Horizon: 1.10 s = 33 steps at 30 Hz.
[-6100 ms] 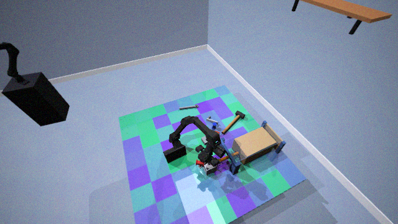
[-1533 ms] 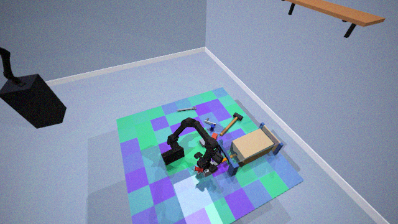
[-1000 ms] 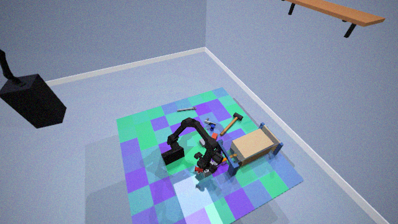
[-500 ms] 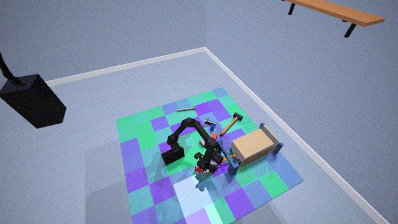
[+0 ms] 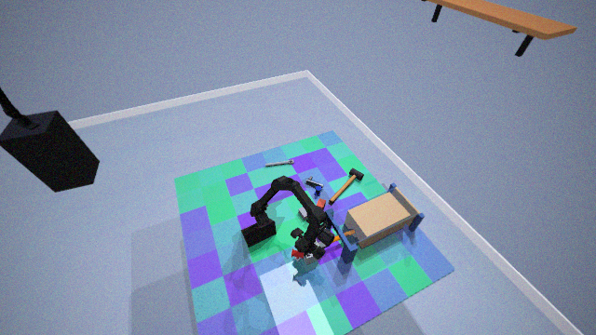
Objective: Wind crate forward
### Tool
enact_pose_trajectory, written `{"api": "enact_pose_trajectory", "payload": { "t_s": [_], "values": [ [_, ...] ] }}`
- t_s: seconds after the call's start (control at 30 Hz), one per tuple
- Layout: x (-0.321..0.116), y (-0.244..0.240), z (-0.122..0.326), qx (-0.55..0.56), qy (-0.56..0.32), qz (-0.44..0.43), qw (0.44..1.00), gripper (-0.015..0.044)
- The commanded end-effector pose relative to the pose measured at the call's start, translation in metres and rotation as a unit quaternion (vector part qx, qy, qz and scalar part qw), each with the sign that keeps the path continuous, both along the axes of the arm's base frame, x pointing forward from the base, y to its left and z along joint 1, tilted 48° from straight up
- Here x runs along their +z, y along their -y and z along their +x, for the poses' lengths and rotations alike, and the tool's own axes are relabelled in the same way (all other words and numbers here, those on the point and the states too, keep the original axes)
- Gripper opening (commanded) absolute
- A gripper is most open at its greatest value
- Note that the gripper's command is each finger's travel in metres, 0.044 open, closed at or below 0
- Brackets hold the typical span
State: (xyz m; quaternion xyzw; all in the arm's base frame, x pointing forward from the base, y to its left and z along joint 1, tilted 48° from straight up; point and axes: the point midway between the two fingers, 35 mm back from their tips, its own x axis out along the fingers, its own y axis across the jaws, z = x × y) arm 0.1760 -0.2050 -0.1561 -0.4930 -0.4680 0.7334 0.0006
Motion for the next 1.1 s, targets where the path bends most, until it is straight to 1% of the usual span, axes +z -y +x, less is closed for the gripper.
{"api": "enact_pose_trajectory", "payload": {
  "t_s": [0.0,1.07],
  "values": [
    [-0.0008,-0.0010,-0.0001,-0.003,-0.001,-0.001,1.000,0.0000],
    [-0.0040,-0.0043,-0.0009,-0.003,-0.001,-0.001,1.000,0.0000]
  ]
}}
